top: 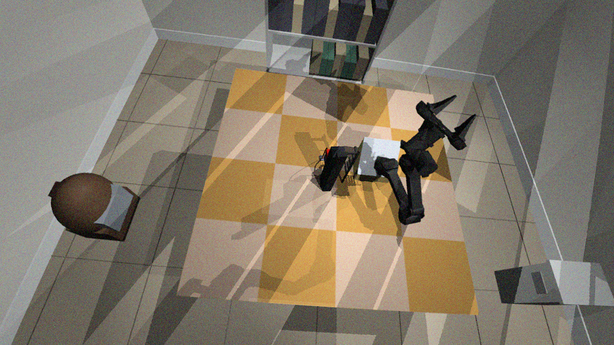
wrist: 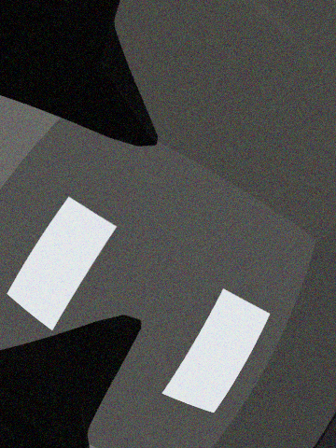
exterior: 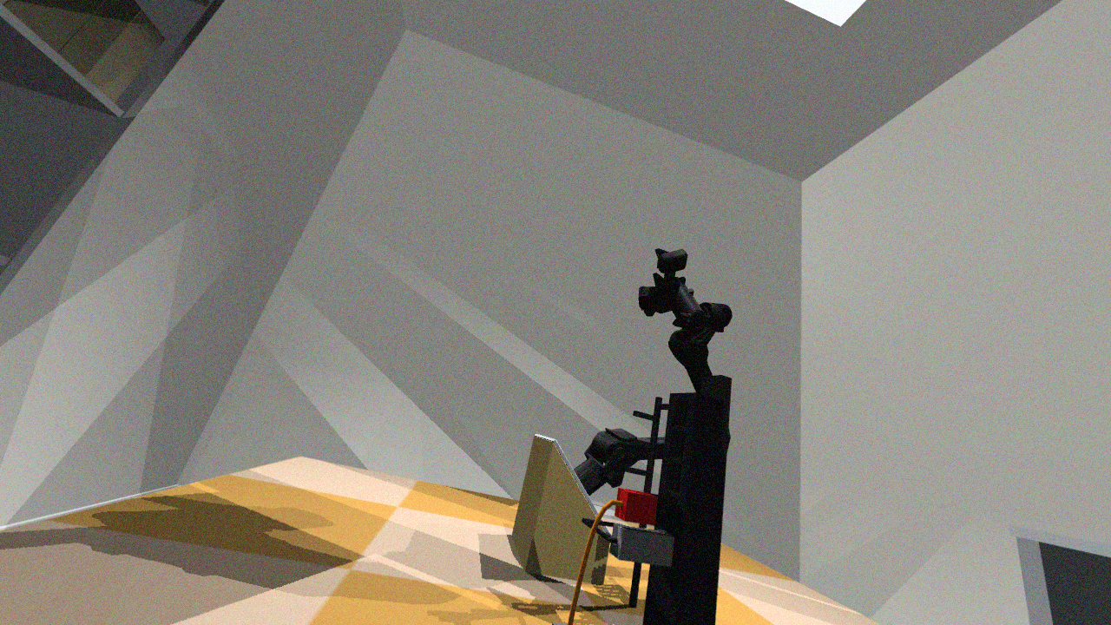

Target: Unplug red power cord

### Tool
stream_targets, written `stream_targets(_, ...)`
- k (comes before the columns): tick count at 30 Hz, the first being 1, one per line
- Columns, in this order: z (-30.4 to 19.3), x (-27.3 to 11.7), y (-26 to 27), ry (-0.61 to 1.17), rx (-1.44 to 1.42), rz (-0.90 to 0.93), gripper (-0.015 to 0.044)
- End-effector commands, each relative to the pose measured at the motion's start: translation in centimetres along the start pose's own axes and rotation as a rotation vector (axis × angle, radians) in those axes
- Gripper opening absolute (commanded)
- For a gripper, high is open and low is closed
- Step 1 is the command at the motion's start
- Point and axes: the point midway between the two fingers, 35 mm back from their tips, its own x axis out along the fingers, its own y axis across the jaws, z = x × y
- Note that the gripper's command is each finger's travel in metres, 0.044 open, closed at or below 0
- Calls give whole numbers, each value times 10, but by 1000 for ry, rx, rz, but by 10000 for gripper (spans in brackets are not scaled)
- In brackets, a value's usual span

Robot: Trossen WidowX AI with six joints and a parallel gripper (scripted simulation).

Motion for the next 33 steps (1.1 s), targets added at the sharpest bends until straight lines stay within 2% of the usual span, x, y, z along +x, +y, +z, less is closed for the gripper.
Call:
stream_targets(1,1,0,-3,-3,-12,-9,374)
stream_targets(9,60,-10,-113,-90,-518,-434,164)
stream_targets(14,110,-43,-173,-125,-796,-693,160)
stream_targets(21,160,-92,-226,-73,-1095,-1057,160)
stream_targets(27,217,-168,-262,61,-1382,-1512,160)
stream_targets(33,263,-255,-268,269,-1540,-2020,160)
